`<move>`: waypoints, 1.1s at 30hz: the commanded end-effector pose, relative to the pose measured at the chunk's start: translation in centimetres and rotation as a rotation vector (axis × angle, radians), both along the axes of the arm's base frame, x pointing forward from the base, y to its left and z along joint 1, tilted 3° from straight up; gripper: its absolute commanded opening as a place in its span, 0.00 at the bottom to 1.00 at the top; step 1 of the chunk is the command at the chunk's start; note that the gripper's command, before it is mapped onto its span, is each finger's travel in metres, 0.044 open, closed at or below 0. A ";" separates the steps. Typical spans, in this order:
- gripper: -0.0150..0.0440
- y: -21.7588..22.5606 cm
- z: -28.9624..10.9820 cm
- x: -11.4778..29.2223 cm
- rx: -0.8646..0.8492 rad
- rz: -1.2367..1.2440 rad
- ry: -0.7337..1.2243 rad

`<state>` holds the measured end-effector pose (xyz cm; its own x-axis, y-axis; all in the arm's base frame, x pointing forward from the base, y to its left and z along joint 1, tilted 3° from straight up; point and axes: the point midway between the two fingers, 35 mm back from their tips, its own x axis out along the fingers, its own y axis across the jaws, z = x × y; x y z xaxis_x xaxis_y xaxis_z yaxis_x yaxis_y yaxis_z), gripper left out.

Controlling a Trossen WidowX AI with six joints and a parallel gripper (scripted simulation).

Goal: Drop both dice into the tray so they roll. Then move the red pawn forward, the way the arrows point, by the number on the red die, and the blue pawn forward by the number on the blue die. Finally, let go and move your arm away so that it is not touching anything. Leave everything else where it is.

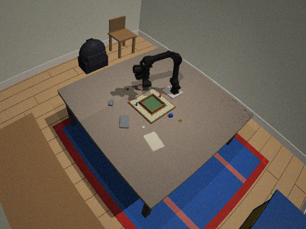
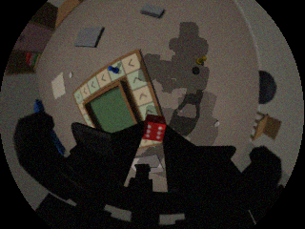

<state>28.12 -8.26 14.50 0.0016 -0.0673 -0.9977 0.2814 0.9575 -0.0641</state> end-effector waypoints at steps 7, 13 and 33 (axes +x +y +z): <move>0.25 4.6 -1.1 0.3 0.001 0.148 0.006; 0.25 7.7 -1.7 0.2 0.010 0.252 0.009; 0.25 13.2 -3.3 -0.7 0.019 0.460 -0.171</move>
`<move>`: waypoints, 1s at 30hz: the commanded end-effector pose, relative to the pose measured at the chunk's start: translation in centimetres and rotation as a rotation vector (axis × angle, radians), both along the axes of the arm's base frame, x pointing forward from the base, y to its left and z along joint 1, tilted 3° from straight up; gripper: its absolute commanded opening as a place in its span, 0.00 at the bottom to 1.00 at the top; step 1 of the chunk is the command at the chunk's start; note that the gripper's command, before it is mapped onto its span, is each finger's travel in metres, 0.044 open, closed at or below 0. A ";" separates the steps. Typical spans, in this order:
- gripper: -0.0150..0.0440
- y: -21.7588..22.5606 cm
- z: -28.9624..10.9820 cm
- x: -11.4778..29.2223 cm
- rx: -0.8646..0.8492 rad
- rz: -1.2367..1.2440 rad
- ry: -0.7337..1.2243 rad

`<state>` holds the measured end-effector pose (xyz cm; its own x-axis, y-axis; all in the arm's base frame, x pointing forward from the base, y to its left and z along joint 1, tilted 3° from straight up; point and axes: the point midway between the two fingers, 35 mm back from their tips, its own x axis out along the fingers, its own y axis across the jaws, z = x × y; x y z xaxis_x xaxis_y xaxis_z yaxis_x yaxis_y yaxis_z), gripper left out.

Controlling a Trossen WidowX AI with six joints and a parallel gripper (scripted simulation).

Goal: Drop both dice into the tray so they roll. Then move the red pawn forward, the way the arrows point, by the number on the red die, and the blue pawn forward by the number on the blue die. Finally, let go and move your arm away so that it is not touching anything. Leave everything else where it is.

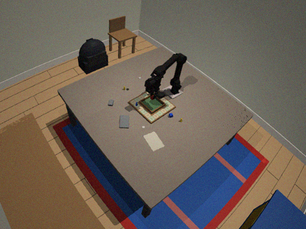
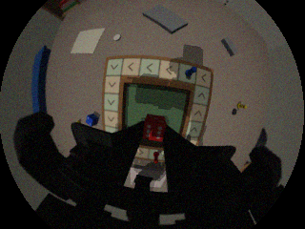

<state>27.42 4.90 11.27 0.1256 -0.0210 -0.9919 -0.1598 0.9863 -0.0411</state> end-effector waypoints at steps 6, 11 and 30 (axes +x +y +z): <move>0.25 0.0 -0.3 0.2 0.051 0.019 -0.266; 0.25 0.1 -0.3 0.4 0.077 0.026 -0.434; 0.25 -0.2 2.4 -2.6 0.119 0.035 -0.716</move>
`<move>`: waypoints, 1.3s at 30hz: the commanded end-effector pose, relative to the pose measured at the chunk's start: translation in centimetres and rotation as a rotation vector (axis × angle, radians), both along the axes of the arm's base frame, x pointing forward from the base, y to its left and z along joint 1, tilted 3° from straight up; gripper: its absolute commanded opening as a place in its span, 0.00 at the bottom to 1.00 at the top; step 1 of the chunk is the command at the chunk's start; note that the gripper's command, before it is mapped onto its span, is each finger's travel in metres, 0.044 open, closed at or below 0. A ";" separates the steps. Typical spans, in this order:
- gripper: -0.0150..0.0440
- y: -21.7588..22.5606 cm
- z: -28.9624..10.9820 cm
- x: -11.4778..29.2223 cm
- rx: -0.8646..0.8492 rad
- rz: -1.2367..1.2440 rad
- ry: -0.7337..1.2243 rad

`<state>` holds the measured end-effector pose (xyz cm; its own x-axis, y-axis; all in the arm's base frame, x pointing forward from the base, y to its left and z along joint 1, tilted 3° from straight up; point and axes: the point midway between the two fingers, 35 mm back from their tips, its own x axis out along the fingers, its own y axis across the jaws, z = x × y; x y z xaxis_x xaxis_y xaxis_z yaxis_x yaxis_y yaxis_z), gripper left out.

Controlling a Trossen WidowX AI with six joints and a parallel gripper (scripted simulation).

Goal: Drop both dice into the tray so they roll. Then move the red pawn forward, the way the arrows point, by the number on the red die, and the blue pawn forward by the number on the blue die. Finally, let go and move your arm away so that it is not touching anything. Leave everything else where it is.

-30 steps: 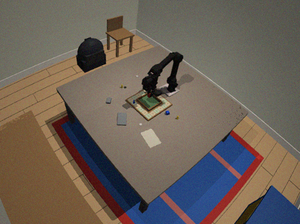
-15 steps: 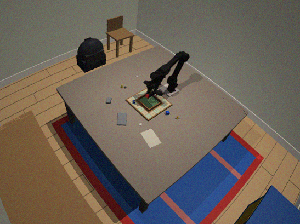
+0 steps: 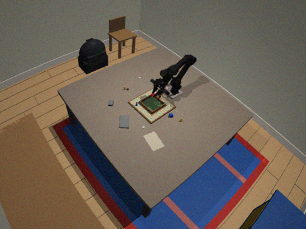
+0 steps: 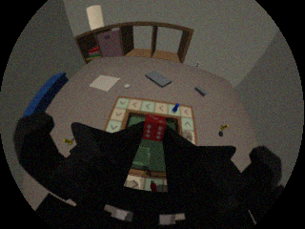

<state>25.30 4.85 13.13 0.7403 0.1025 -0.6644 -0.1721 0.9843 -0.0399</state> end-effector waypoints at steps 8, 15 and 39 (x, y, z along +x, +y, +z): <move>0.25 0.0 0.3 -0.4 0.001 0.001 -0.003; 0.34 0.0 0.3 -0.4 0.001 0.001 -0.003; 1.00 0.3 2.0 0.9 -0.081 -0.020 0.437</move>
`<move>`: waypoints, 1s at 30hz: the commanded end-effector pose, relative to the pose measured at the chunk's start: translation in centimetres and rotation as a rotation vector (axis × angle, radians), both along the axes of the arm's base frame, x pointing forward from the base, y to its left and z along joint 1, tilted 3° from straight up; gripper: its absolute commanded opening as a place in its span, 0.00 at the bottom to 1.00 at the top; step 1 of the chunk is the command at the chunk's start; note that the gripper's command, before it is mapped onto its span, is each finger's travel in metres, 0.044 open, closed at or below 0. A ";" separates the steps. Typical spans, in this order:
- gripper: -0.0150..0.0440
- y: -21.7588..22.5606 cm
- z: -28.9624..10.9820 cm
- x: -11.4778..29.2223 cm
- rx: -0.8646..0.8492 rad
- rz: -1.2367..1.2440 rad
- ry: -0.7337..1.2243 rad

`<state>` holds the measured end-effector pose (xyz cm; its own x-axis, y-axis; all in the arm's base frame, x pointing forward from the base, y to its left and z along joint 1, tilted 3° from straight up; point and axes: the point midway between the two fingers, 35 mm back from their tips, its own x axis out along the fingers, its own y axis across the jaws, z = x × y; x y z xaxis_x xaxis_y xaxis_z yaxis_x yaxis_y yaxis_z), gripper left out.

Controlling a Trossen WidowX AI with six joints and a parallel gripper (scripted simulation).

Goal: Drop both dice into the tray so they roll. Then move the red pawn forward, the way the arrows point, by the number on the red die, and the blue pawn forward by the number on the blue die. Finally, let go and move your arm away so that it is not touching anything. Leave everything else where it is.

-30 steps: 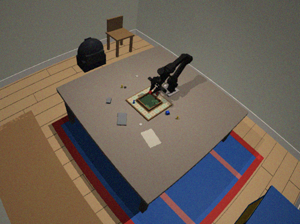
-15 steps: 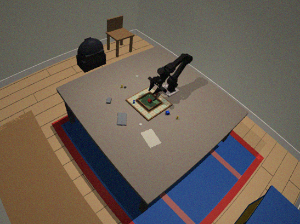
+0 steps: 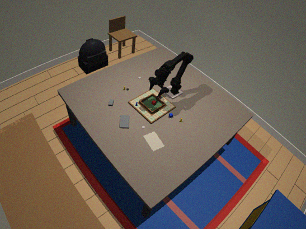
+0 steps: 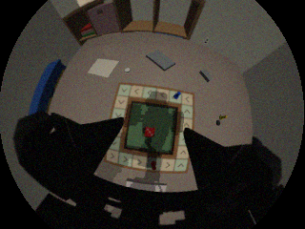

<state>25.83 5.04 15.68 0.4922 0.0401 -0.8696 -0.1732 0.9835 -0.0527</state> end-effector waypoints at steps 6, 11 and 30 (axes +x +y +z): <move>1.00 0.1 -2.2 1.1 -0.062 -0.027 0.428; 1.00 0.0 -2.4 1.1 -0.071 -0.023 0.434; 0.72 17.7 -6.8 -6.0 0.039 -0.388 0.510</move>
